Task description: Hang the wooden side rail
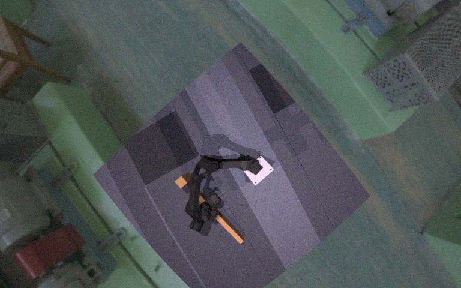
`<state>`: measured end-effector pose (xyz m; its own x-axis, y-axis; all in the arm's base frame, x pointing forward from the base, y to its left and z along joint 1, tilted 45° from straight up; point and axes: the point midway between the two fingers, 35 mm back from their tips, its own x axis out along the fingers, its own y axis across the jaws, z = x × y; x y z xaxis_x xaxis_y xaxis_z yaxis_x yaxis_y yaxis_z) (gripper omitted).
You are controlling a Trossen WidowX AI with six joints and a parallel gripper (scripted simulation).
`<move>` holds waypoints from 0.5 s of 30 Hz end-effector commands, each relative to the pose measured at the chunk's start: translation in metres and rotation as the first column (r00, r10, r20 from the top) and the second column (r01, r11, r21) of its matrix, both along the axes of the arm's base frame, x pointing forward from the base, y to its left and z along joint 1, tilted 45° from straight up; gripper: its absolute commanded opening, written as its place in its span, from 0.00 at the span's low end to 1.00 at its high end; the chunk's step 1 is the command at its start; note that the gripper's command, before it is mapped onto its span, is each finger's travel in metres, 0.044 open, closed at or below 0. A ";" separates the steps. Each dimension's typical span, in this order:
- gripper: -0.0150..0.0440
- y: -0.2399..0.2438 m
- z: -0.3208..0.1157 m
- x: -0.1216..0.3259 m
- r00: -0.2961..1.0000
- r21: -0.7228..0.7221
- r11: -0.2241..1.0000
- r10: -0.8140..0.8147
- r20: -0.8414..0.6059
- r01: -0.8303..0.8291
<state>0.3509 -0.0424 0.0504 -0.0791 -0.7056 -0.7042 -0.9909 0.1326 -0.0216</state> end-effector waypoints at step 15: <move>0.25 0.004 0.004 0.002 1.000 0.008 1.000 0.005 0.013 -0.005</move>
<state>0.3513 -0.0416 0.0515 -0.0784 -0.7054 -0.7045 -0.9910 0.1322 -0.0221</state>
